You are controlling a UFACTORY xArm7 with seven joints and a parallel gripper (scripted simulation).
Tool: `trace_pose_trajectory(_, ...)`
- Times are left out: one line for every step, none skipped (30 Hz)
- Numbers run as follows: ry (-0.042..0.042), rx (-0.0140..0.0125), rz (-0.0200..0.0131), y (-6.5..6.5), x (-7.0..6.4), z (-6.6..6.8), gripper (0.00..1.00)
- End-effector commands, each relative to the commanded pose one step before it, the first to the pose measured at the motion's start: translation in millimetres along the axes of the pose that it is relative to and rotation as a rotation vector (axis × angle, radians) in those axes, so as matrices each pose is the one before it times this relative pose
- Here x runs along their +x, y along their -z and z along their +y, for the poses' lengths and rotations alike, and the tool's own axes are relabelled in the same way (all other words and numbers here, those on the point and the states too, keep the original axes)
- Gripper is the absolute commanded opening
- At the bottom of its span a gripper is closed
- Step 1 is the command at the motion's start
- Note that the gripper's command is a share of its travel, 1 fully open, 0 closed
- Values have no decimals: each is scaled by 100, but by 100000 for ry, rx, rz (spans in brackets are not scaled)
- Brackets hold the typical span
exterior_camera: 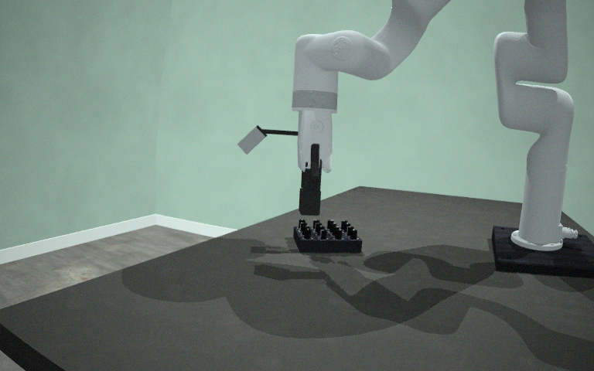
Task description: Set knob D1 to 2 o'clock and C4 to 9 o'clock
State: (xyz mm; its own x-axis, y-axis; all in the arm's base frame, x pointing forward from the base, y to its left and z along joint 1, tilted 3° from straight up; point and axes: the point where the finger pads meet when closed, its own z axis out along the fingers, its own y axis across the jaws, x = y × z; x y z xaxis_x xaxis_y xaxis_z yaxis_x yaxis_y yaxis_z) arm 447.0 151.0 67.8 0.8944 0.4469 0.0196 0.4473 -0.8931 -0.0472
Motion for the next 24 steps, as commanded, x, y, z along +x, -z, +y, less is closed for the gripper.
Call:
trace_pose_trajectory(-40, -25, 410, 152, 141, 47, 19)
trace_pose_trajectory(0, 0, 0, 0, 0, 0, 19)
trace_pose_trajectory(15, 0, -1, 0, 0, 0, 19)
trace_pose_trajectory(105, 1, -7, -2, -1, -1, 19)
trace_pose_trajectory(274, 3, -19, -4, -3, -2, 19)
trace_pose_trajectory(514, 6, -35, -8, -6, -5, 19)
trace_pose_trajectory(817, 10, -55, -13, -10, -7, 19)
trace_pose_trajectory(0, 0, 0, 0, 0, 0, 19)
trace_pose_trajectory(0, 0, 0, 0, 0, 0, 19)
trace_pose_trajectory(1173, 14, -79, -19, -14, -10, 19)
trace_pose_trajectory(1574, 21, -105, -25, -19, -14, 19)
trace_pose_trajectory(2013, 29, -132, -31, -24, -18, 19)
trace_pose_trajectory(2481, 39, -159, -38, -28, -23, 19)
trace_pose_trajectory(2972, 51, -186, -44, -32, -28, 19)
trace_pose_trajectory(3478, 66, -211, -50, -36, -34, 19)
trace_pose_trajectory(3994, 83, -233, -55, -39, -40, 19)
trace_pose_trajectory(4512, 102, -251, -59, -40, -46, 19)
trace_pose_trajectory(2711, 65, -144, -34, -22, -28, 19)
trace_pose_trajectory(2906, 73, -149, -36, -22, -30, 19)
trace_pose_trajectory(3203, 84, -158, -38, -23, -33, 19)
trace_pose_trajectory(3280, 89, -154, -37, -22, -34, 19)
trace_pose_trajectory(3246, 91, -145, -35, -20, -34, 19)
trace_pose_trajectory(3209, 92, -136, -33, -18, -33, 19)
trace_pose_trajectory(3196, 94, -129, -31, -16, -33, 19)
